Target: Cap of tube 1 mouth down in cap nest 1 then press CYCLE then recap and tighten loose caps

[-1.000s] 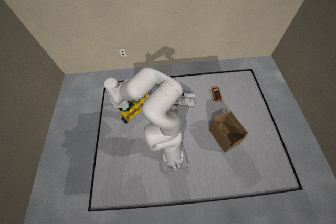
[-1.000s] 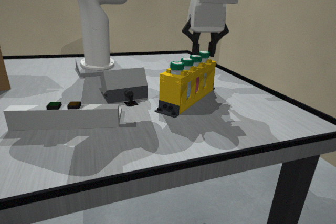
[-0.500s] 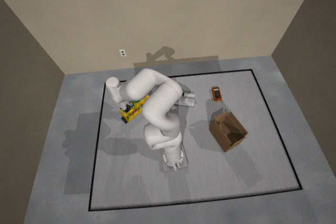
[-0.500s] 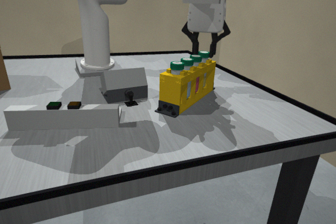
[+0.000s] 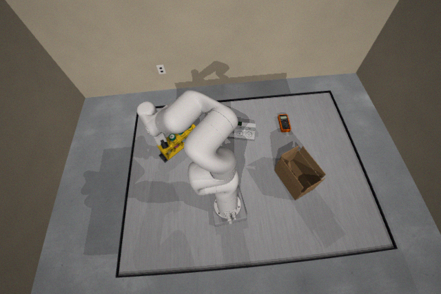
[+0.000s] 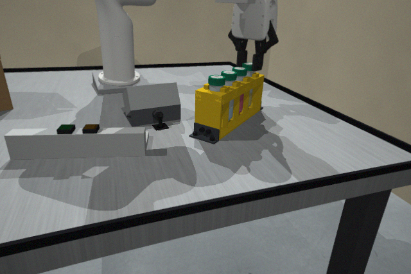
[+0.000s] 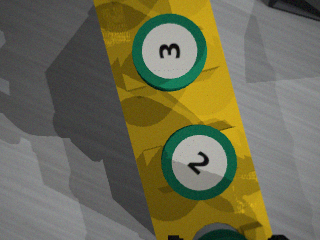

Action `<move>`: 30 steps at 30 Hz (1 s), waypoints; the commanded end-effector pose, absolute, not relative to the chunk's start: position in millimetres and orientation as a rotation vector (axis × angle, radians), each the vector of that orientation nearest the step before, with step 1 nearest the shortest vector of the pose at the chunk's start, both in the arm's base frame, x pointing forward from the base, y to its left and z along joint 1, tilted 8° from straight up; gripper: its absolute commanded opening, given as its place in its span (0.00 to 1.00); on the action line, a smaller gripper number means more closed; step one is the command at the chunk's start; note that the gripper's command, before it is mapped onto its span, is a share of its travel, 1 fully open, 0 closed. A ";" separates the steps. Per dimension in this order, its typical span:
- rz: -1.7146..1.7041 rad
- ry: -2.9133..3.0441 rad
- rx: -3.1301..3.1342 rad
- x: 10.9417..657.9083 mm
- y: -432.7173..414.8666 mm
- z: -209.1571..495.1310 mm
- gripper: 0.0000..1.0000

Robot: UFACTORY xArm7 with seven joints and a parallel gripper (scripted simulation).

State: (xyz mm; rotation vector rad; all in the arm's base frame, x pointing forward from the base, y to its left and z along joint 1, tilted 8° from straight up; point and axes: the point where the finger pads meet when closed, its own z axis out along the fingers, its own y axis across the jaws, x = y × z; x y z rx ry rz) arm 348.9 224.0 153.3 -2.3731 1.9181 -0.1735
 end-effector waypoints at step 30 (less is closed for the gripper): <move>-0.210 1.263 -2.815 349.8 224.6 154.5 0.00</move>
